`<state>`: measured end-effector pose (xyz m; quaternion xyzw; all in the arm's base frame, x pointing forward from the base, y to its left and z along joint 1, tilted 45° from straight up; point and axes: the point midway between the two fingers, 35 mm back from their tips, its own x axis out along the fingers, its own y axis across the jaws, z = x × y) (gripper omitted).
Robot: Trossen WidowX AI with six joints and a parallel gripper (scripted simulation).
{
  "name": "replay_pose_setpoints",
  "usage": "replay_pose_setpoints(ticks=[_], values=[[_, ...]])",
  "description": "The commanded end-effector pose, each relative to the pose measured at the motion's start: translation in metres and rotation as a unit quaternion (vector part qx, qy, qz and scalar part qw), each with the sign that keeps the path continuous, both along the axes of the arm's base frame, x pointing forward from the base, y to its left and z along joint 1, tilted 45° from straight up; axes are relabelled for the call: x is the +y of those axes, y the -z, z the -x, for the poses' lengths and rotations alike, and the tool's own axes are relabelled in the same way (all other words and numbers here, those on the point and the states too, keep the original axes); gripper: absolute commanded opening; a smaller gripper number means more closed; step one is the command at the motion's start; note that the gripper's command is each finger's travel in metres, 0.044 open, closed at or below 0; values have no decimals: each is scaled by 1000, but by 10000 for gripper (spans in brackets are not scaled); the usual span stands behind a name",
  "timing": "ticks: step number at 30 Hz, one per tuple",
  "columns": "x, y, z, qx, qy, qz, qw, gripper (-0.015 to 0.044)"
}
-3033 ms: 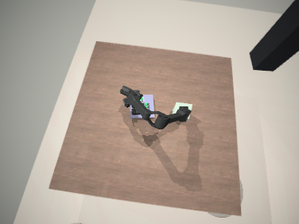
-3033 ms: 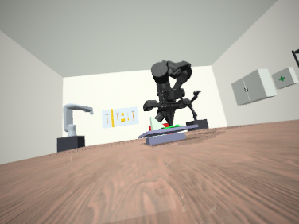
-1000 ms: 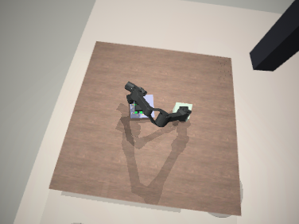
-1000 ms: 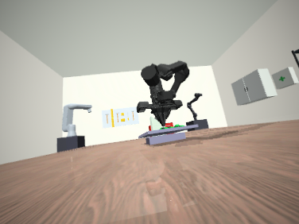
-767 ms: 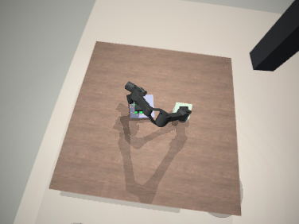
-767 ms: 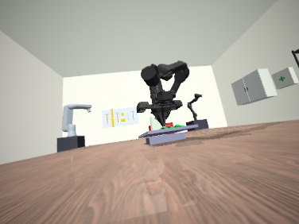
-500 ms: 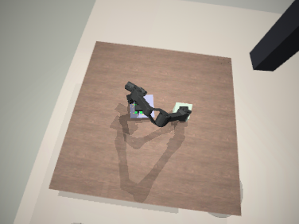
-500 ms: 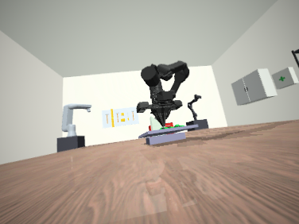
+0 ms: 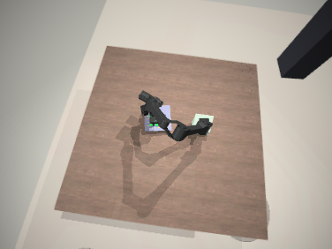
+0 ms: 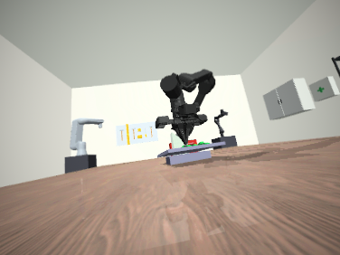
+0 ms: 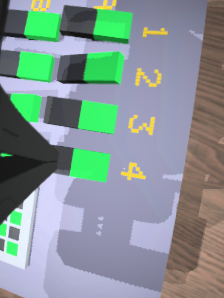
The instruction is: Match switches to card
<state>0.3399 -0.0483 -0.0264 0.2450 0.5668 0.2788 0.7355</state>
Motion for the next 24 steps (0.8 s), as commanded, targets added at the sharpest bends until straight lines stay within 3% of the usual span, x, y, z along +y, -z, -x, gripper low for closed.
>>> replay_pose_setpoints(ticks=[1, 24], values=[[1, 1, 0, 1, 1, -2, 1000, 0], [3, 3, -1, 1, 1, -2, 1000, 0]])
